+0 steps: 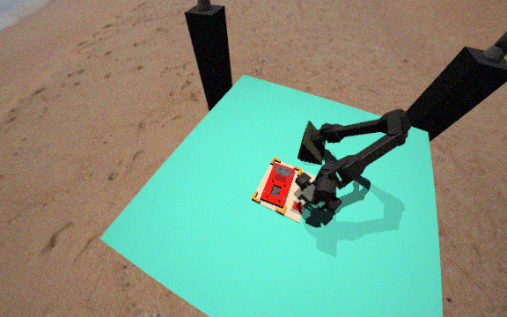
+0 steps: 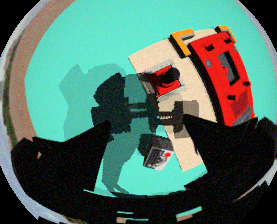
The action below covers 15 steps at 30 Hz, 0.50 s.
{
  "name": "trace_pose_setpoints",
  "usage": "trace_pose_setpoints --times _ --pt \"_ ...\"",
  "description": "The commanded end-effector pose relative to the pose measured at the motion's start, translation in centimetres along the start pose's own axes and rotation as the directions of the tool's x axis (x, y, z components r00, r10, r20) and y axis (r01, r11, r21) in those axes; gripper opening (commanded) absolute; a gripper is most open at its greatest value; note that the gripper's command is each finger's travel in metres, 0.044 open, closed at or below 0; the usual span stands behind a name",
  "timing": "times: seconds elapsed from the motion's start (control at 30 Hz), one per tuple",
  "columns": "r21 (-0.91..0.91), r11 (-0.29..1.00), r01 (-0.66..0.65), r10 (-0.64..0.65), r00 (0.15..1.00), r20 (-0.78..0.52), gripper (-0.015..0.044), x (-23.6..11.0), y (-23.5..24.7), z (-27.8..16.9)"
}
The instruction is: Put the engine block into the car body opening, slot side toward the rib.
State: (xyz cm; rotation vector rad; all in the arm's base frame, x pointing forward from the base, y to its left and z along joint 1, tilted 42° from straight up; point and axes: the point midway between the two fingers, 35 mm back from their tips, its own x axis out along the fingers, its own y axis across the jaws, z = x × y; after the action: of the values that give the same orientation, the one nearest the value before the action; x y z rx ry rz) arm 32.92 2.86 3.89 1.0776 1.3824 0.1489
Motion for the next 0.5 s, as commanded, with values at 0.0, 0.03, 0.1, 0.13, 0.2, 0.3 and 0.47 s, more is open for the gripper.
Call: trace_pose_setpoints --times 0.0,0.03,0.1,0.13,0.2,0.3,0.47 --pt "0.138 0.988 0.071 -0.061 0.996 -0.072 0.044 -1.4 0.4 -1.8" --pt "0.164 0.983 0.086 -0.072 0.993 -0.089 0.044 -1.7 0.5 -2.2" --pt "0.216 0.969 0.118 -0.093 0.988 -0.123 0.044 -2.3 0.6 -3.1" --pt "0.241 0.961 0.135 -0.103 0.985 -0.14 0.044 -2.6 0.7 -3.5" --pt "0.285 0.944 0.167 -0.121 0.978 -0.172 0.044 -3.3 0.9 -4.4" --pt "0.301 0.937 0.178 -0.127 0.975 -0.183 0.044 -3.5 1.0 -4.7" --pt "0.301 0.937 0.178 -0.127 0.975 -0.183 0.044 -3.5 1.0 -4.7"
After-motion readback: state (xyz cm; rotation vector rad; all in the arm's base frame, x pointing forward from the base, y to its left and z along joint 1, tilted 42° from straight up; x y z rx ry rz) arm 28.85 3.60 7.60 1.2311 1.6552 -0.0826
